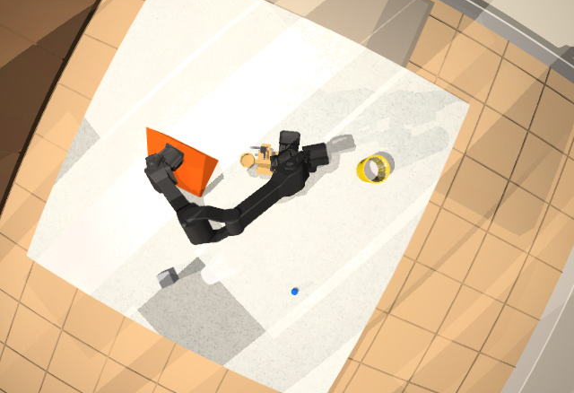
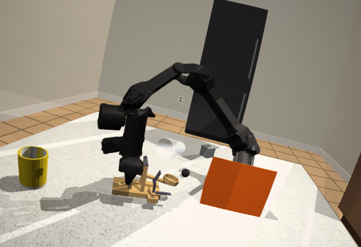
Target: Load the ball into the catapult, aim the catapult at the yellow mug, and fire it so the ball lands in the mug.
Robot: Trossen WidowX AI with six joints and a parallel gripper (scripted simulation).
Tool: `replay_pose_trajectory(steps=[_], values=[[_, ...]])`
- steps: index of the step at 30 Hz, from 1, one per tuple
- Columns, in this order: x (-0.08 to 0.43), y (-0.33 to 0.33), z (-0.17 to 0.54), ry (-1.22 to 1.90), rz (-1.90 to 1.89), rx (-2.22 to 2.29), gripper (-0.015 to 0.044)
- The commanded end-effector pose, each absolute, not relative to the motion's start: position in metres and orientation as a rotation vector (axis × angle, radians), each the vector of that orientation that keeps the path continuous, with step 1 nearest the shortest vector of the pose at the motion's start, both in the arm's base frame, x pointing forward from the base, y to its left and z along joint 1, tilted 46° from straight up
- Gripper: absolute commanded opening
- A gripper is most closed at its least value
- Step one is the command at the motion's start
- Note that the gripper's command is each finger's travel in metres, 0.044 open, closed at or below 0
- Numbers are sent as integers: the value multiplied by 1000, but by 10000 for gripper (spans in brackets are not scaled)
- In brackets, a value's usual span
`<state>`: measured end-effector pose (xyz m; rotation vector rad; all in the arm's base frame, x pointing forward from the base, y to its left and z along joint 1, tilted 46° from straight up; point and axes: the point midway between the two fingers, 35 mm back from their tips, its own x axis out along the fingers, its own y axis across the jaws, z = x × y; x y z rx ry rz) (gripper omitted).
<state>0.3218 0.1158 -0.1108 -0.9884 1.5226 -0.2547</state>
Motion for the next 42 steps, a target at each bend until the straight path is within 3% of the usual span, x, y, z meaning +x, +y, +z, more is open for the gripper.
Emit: replay_pose_trajectory(steps=[1, 21, 37, 42], values=[[324, 116, -112, 1511, -246, -995, 0], [325, 99, -128, 1522, -254, -990, 0], [324, 116, -113, 1523, -251, -989, 420], [313, 167, -60, 1525, -249, -988, 440]])
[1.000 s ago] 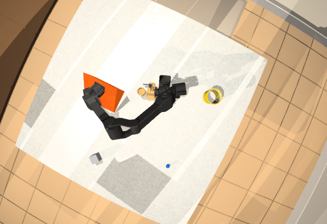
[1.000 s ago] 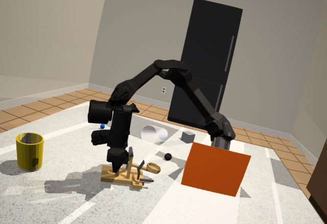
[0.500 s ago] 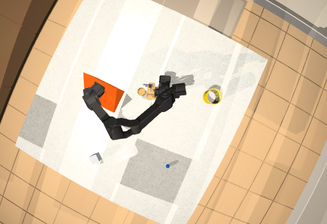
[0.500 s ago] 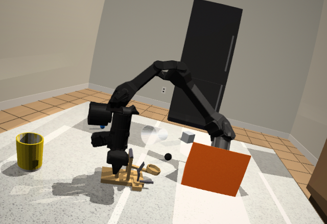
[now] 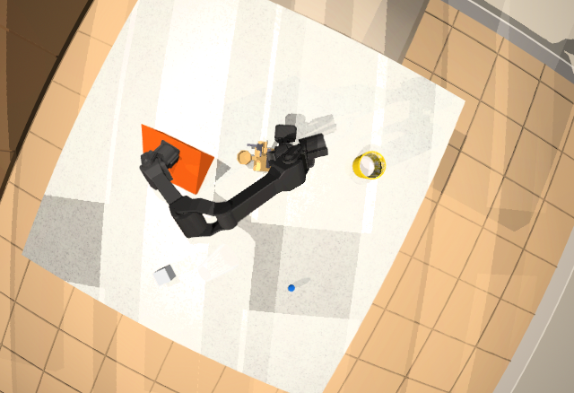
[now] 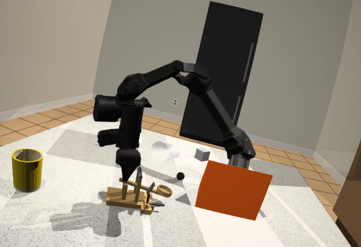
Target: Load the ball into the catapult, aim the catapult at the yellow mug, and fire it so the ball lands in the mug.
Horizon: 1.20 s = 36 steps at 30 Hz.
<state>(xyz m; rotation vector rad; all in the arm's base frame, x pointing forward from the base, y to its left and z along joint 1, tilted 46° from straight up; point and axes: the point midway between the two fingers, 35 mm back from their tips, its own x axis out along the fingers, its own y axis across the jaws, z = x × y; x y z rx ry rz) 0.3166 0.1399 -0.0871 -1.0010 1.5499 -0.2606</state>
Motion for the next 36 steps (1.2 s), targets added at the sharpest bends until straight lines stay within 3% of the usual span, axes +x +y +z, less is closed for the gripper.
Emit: replay_pose_trajectory(steps=[1, 36], values=[[312, 169, -58, 1525, -250, -989, 440], [321, 113, -115, 1511, -244, -998, 440]])
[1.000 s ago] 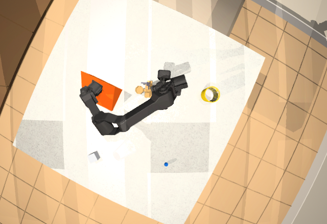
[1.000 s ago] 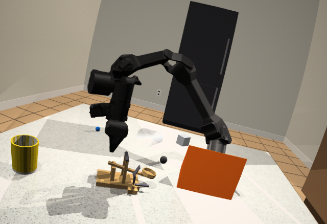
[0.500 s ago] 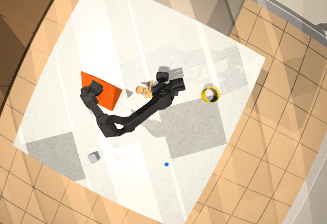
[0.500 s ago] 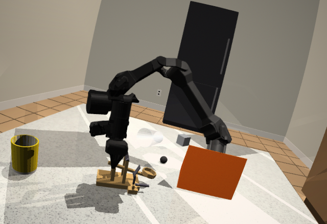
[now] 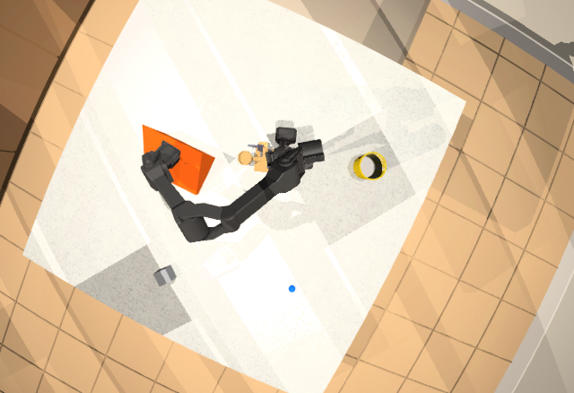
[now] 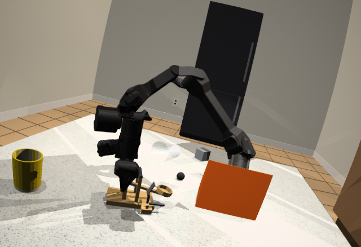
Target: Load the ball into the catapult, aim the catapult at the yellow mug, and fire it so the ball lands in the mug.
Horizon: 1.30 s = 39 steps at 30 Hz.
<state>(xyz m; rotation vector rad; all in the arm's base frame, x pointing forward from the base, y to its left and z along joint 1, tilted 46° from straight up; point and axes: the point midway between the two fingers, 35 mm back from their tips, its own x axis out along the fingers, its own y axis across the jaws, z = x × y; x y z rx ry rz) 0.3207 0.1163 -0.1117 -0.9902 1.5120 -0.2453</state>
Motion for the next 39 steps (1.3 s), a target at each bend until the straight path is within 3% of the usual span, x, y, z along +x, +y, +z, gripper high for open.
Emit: replay_pose_trajectory(steps=[1, 16, 27, 33, 37, 39], values=[[321, 112, -116, 1511, -244, -998, 440], [323, 95, -132, 1511, -246, -999, 440], [323, 98, -129, 1512, -247, -991, 151], [323, 98, -129, 1512, -247, -991, 111], [319, 125, -102, 1512, -246, -992, 6], [317, 133, -94, 1512, -247, -992, 0]])
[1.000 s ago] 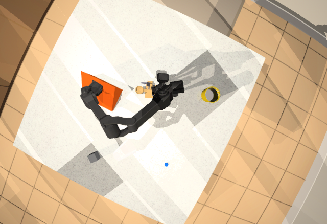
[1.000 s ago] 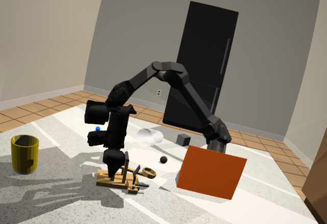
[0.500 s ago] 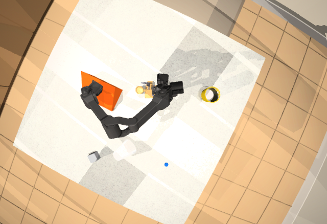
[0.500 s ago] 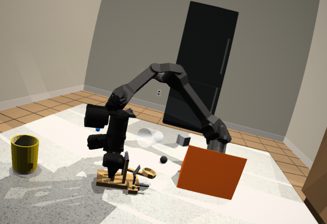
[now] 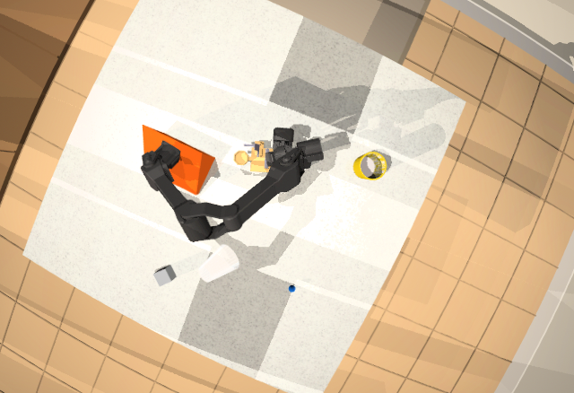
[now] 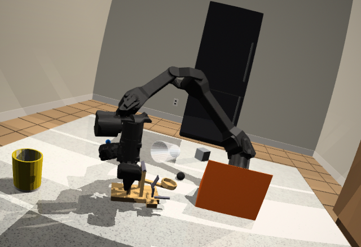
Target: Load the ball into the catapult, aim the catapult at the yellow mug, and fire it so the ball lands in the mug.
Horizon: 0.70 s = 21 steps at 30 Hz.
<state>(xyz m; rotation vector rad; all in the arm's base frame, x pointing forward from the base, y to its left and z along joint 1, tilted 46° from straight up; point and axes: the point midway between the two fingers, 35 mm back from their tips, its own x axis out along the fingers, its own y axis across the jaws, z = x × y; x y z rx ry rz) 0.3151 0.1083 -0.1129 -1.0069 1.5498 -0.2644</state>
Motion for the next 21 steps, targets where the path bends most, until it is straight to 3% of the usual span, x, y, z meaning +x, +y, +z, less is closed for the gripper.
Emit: replay_pose_trajectory(steps=[1, 21], values=[[317, 133, -94, 1512, -247, -992, 0], [324, 114, -115, 1511, -245, -996, 0]])
